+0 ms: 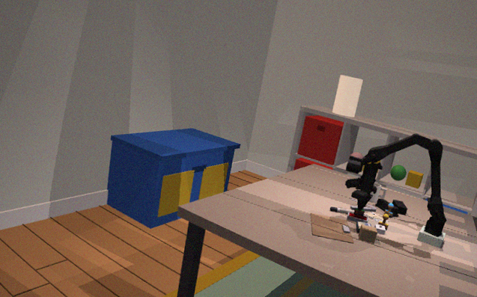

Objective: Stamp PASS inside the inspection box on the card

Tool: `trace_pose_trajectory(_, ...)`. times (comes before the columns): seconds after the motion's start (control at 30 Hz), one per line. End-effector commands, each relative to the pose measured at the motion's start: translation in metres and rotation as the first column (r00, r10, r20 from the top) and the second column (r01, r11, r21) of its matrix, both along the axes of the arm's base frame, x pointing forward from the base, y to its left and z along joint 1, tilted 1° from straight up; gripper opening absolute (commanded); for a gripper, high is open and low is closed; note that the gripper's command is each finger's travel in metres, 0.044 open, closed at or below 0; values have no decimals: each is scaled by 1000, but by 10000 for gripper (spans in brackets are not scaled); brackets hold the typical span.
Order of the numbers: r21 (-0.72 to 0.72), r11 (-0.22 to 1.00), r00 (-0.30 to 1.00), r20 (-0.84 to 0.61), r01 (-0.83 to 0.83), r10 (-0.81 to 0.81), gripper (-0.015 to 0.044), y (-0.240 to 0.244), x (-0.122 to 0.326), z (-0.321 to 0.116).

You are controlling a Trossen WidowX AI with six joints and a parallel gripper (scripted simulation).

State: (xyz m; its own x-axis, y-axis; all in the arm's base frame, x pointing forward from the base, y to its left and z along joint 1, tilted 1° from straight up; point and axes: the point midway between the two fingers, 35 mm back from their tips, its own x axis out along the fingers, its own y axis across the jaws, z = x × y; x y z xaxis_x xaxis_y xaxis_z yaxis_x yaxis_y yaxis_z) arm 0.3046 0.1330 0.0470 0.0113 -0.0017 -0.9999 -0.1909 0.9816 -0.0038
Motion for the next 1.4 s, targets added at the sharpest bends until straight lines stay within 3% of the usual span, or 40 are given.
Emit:
trace_pose_trajectory(0.0, 6, 1000, 1000, 0, 0, 0, 0, 1, 0, -2)
trace_pose_trajectory(1.37, 8, 1000, 1000, 0, 0, 0, 0, 1, 0, -11)
